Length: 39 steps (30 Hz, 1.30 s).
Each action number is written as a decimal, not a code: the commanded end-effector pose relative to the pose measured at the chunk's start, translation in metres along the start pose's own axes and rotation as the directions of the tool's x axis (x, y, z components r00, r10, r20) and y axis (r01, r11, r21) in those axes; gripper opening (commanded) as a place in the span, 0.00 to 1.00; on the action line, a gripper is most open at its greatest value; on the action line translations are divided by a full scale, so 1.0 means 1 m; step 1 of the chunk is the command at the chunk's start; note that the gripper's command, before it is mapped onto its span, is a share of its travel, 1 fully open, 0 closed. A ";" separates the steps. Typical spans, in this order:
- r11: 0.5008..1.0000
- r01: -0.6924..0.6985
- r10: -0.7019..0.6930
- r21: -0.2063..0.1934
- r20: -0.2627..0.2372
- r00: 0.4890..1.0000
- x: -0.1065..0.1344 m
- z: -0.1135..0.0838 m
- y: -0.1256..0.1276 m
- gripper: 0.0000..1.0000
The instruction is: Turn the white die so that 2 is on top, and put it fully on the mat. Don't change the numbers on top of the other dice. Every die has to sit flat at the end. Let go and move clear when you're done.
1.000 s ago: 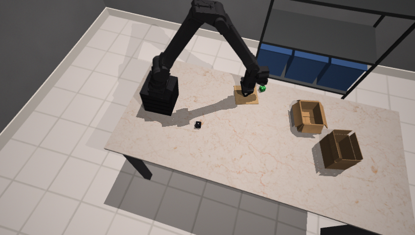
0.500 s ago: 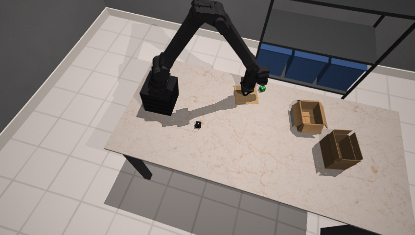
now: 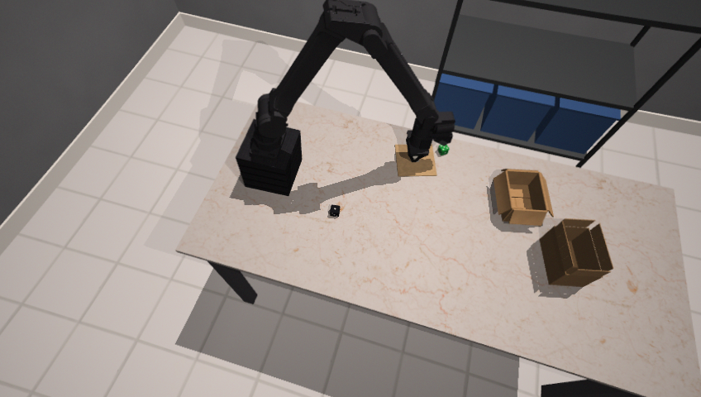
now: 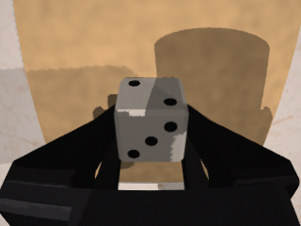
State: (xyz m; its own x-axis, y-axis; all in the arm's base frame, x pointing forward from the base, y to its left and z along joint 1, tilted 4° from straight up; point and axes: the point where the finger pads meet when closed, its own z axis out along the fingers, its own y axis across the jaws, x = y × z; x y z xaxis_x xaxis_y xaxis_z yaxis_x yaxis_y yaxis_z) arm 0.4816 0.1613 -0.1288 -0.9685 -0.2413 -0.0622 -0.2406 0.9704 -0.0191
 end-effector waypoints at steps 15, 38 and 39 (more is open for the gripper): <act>1.000 0.008 -0.008 -0.002 0.036 0.999 -0.022 0.000 0.004 0.26; 1.000 0.004 -0.004 -0.006 0.067 0.998 -0.028 -0.122 0.008 0.26; 1.000 0.004 -0.004 -0.006 0.067 0.998 -0.028 -0.124 0.008 0.26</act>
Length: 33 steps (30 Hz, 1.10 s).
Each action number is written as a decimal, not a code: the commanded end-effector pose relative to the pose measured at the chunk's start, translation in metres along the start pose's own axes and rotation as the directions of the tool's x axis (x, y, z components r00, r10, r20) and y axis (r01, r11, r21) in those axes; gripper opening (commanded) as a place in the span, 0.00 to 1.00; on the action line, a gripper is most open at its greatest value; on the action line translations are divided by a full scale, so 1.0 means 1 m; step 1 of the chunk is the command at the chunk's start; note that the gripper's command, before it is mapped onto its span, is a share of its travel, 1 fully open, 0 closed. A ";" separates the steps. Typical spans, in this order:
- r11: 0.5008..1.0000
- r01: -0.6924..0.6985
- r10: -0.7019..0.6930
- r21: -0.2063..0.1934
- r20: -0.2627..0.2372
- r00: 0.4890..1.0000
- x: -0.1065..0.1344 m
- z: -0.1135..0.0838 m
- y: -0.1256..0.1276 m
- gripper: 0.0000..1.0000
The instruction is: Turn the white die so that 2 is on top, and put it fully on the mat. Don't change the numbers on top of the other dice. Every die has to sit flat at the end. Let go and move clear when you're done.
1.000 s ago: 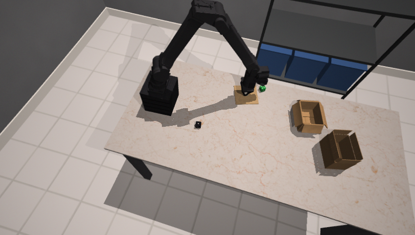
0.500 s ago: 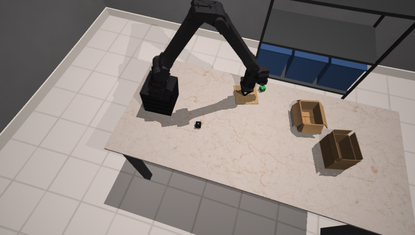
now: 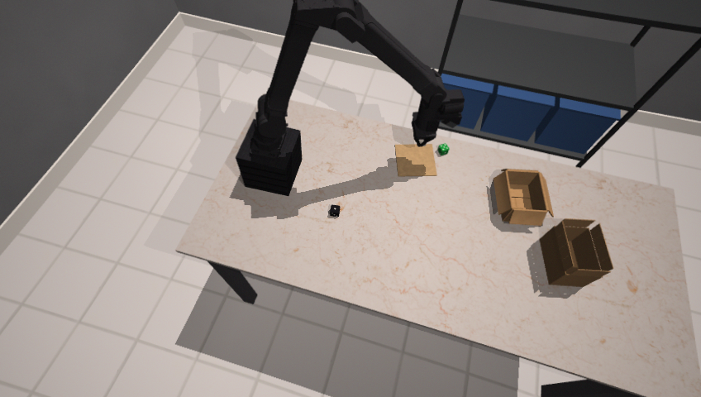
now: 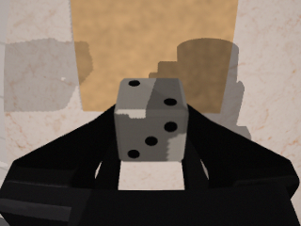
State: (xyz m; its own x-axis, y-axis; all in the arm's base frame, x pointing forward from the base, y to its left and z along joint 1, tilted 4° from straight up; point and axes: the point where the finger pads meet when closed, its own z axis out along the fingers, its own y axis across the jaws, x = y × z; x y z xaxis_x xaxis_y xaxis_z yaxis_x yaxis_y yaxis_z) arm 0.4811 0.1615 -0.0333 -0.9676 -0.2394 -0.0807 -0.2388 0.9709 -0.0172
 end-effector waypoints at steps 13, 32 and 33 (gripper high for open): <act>1.000 0.031 -0.031 0.000 0.015 0.999 -0.018 -0.008 0.010 0.26; 0.997 0.081 -0.081 0.005 0.181 0.980 -0.019 -0.004 -0.004 0.26; 0.997 0.081 -0.080 0.005 0.218 0.973 -0.020 -0.003 -0.004 0.26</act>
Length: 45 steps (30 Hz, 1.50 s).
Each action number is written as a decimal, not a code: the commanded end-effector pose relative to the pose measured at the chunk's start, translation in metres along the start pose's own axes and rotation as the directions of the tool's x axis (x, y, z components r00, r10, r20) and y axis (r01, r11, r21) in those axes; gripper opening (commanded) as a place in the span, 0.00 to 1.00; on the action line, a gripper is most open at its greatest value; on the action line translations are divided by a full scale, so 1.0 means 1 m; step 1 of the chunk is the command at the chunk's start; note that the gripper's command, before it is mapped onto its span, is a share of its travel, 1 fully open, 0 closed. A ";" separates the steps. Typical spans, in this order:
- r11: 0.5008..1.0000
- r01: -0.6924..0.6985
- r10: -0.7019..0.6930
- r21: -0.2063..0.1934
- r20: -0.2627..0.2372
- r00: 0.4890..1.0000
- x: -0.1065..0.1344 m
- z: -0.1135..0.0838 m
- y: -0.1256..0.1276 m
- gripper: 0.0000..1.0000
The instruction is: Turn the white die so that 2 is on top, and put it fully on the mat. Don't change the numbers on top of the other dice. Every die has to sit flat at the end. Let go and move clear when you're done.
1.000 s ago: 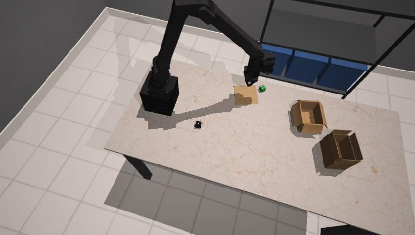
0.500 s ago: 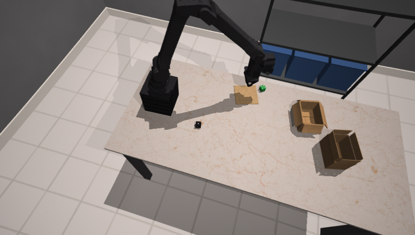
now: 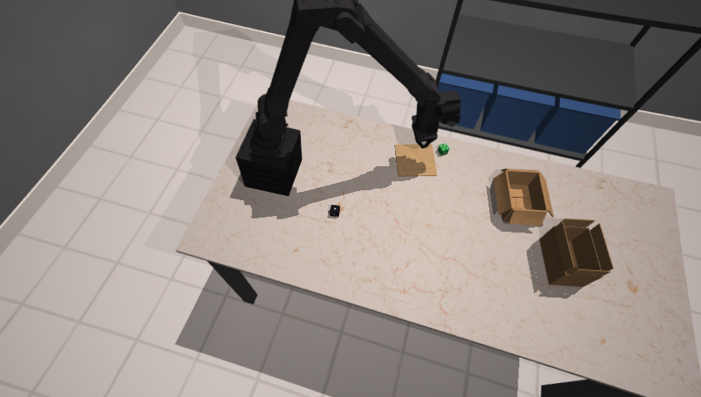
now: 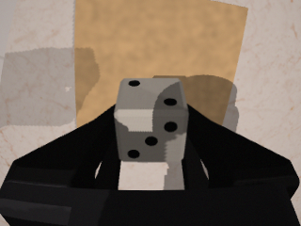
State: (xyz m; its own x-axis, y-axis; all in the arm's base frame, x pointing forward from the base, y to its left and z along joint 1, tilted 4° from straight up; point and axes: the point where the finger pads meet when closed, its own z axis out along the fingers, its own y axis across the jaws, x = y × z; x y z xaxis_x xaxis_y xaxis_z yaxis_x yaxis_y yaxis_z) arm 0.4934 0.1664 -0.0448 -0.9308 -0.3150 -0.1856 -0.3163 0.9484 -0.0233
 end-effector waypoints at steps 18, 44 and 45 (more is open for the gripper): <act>1.000 -0.002 -0.005 0.009 0.710 0.704 0.000 0.001 -0.007 0.26; 1.000 -0.006 -0.003 0.008 0.834 0.552 -0.009 0.009 -0.007 0.26; 1.000 -0.006 -0.003 0.008 0.834 0.552 -0.009 0.009 -0.007 0.26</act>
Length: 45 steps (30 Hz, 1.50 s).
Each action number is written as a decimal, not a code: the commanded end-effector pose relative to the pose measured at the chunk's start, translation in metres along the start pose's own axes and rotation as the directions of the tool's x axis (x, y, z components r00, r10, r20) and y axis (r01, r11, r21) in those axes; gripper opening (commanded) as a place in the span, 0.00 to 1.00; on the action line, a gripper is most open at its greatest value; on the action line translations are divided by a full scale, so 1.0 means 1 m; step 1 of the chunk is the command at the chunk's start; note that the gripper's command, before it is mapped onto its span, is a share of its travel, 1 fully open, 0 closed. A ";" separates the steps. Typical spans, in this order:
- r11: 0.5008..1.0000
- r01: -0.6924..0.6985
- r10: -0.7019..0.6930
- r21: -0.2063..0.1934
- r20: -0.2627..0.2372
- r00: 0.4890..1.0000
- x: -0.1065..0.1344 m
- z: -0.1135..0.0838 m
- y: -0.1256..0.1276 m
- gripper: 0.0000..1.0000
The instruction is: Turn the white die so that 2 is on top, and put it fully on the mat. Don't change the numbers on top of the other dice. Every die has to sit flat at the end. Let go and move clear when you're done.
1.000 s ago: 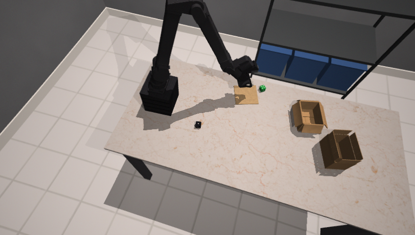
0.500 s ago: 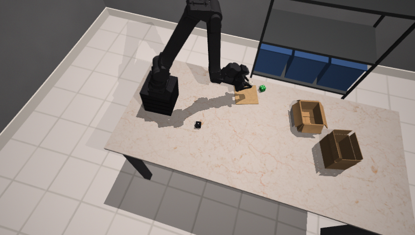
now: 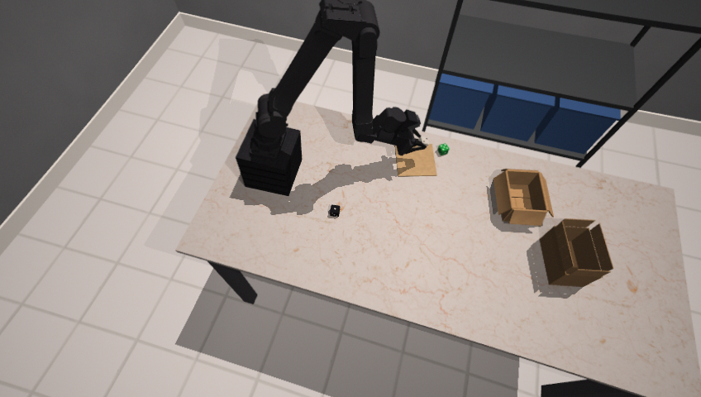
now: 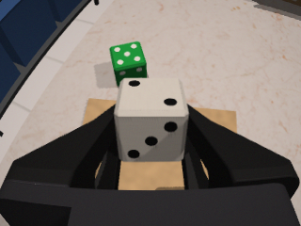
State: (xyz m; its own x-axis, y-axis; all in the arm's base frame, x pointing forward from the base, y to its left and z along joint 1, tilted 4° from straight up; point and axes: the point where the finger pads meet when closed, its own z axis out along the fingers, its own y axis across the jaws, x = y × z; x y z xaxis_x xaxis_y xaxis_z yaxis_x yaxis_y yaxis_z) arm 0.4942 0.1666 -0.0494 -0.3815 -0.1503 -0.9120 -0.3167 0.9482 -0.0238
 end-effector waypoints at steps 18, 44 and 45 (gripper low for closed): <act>1.000 0.002 -0.003 0.009 0.018 1.000 0.045 0.030 -0.007 0.26; 1.000 0.002 -0.002 0.010 0.016 1.000 0.052 0.033 -0.007 0.26; 1.000 0.002 -0.002 0.010 0.016 1.000 0.052 0.033 -0.007 0.26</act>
State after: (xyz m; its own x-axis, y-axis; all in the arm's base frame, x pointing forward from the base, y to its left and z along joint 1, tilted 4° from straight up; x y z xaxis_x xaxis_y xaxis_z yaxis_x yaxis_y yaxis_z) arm 0.4990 0.1667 -0.1089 -0.3839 -0.1510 -0.9109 -0.3165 0.9483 -0.0238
